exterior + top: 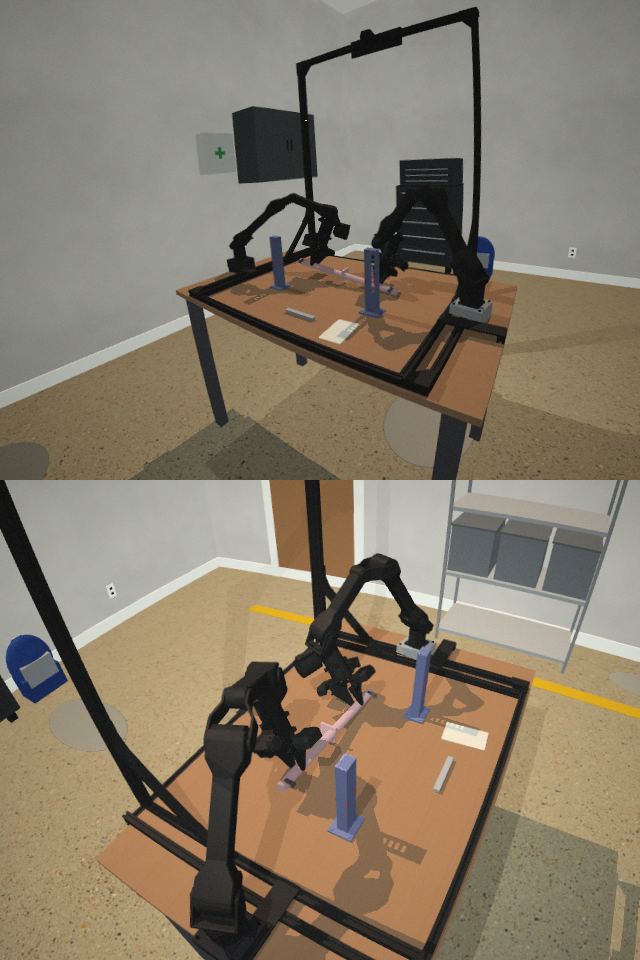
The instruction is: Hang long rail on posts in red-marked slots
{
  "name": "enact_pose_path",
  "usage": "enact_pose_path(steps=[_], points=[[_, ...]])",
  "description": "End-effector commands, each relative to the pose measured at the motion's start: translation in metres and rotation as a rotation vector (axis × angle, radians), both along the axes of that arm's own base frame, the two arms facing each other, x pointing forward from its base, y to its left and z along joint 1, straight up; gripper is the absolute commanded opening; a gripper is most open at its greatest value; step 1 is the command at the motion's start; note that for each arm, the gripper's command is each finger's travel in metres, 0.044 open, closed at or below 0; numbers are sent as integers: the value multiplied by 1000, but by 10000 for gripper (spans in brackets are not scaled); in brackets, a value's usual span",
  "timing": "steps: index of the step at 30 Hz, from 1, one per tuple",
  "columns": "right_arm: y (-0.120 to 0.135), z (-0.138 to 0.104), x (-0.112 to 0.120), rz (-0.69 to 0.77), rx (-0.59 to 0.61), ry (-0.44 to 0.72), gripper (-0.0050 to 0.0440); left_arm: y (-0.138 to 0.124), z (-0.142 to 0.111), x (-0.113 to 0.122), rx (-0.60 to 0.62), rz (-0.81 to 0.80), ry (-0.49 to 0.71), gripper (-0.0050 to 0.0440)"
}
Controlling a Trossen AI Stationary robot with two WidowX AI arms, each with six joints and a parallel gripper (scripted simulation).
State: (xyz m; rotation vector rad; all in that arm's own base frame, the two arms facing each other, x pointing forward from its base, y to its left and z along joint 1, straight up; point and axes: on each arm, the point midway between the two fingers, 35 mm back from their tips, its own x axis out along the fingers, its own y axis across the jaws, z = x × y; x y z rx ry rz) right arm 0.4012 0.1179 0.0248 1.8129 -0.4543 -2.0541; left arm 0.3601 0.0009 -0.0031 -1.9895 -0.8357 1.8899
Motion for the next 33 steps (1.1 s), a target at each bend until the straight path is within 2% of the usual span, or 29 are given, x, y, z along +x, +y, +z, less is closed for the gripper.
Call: enact_pose_path(steps=[1,6,18,27,33], points=[[0,1,1,3,-3,-4,0,1,-3,-1,5,-1,10,0],[0,1,1,2,-2,-10,0,1,-1,-1,4,-1,15,0],[-1,3,0,-2,2,-109,0,1,37,-3,-21,1,107,0],[-2,3,0,-2,2,-116,0,1,39,-4,-22,1,113,0],[-1,-9,1,-2,2,-144,0,1,37,-3,-28,1,143,0]])
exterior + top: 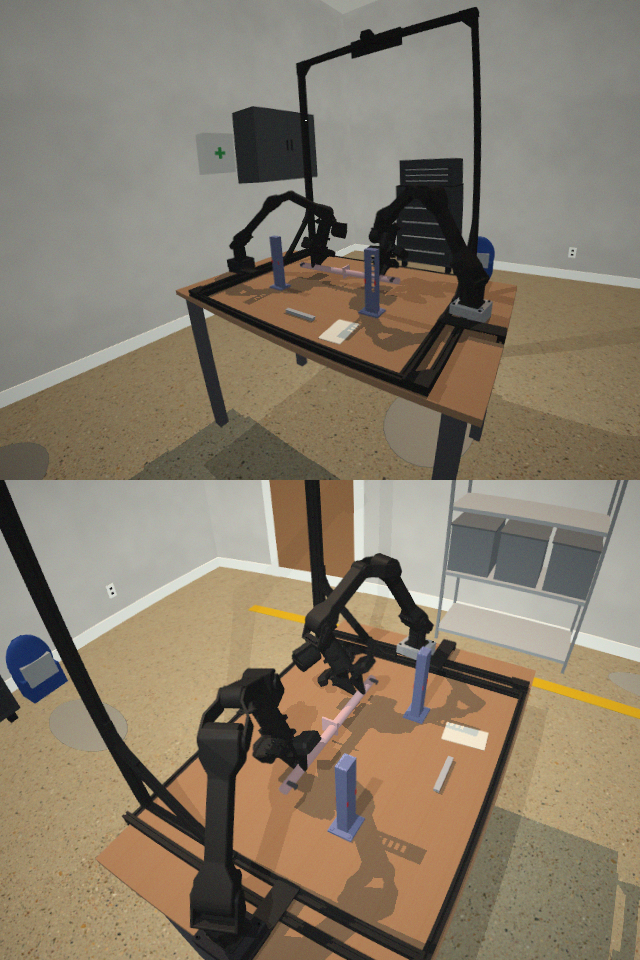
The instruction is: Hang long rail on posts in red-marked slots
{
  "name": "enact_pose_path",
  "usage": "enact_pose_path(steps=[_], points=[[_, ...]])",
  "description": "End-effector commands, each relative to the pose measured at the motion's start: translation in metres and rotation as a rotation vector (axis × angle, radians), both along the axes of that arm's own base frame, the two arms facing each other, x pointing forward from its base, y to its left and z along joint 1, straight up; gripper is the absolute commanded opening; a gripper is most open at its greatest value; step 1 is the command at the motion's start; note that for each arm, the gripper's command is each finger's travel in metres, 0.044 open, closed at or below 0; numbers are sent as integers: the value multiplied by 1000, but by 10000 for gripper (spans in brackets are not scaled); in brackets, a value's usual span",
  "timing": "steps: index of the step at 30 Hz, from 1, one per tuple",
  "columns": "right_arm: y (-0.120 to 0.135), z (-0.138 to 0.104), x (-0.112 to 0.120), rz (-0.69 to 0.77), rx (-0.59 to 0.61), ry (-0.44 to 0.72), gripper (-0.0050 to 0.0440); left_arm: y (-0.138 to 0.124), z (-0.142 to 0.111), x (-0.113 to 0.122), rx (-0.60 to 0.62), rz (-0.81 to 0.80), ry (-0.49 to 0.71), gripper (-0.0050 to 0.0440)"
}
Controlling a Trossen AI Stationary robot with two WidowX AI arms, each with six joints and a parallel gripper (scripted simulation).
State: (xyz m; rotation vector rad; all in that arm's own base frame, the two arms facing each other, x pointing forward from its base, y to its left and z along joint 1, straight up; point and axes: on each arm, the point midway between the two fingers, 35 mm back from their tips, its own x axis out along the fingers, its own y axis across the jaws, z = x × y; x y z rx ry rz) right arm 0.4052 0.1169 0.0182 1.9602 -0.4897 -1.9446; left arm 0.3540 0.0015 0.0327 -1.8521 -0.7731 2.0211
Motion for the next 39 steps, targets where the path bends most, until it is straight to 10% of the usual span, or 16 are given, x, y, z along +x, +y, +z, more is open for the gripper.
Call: enact_pose_path(steps=[1,25,39], points=[[0,-4,-3,1,-2,-16,0,0,1,3,1,3,12,0],[1,-29,0,0,-2,-78,0,0,-5,2,-12,3,77,0],[1,-29,0,0,-2,-78,288,-1,-5,2,-12,3,77,0]])
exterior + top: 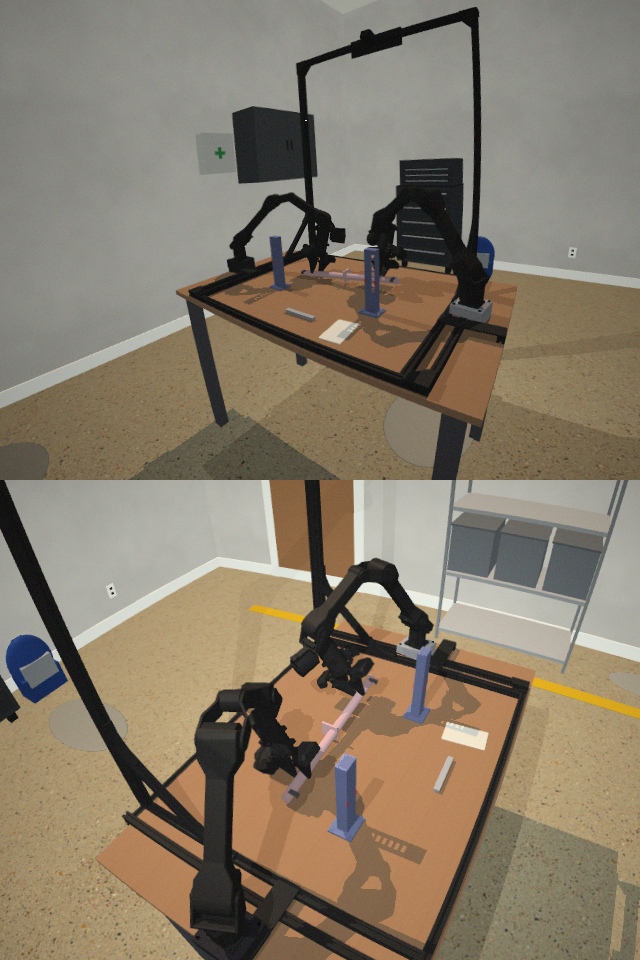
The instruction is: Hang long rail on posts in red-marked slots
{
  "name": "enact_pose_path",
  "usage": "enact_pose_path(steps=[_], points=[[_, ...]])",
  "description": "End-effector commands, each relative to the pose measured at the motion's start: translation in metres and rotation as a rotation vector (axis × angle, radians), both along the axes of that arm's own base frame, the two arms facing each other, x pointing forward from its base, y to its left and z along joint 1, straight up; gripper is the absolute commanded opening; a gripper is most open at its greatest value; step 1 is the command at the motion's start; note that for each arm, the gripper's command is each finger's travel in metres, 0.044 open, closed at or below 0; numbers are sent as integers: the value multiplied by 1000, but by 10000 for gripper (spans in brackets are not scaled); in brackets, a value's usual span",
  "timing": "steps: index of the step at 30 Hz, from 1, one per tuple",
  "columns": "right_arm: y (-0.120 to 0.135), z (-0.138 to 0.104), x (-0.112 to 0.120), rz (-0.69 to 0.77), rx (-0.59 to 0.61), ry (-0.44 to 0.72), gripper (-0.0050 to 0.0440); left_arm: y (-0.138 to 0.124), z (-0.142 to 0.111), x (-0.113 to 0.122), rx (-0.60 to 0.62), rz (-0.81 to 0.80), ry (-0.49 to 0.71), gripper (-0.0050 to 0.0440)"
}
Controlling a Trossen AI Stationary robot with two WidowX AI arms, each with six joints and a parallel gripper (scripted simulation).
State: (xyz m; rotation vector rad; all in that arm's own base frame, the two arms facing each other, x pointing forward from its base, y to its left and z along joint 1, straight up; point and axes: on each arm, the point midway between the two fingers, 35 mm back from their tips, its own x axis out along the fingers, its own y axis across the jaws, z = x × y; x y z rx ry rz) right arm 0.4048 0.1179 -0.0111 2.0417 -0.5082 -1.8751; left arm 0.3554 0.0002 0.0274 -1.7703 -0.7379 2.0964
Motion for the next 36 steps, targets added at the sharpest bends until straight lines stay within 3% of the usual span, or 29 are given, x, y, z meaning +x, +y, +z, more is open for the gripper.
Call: enact_pose_path(steps=[1,7,36], points=[[0,0,0,-1,-3,-1,312,1,0,1,7,0,-2,0],[0,0,0,-1,-3,-1,440,1,0,1,7,0,-2,0],[0,0,0,-1,-3,-1,440,1,0,1,7,0,-2,0]])
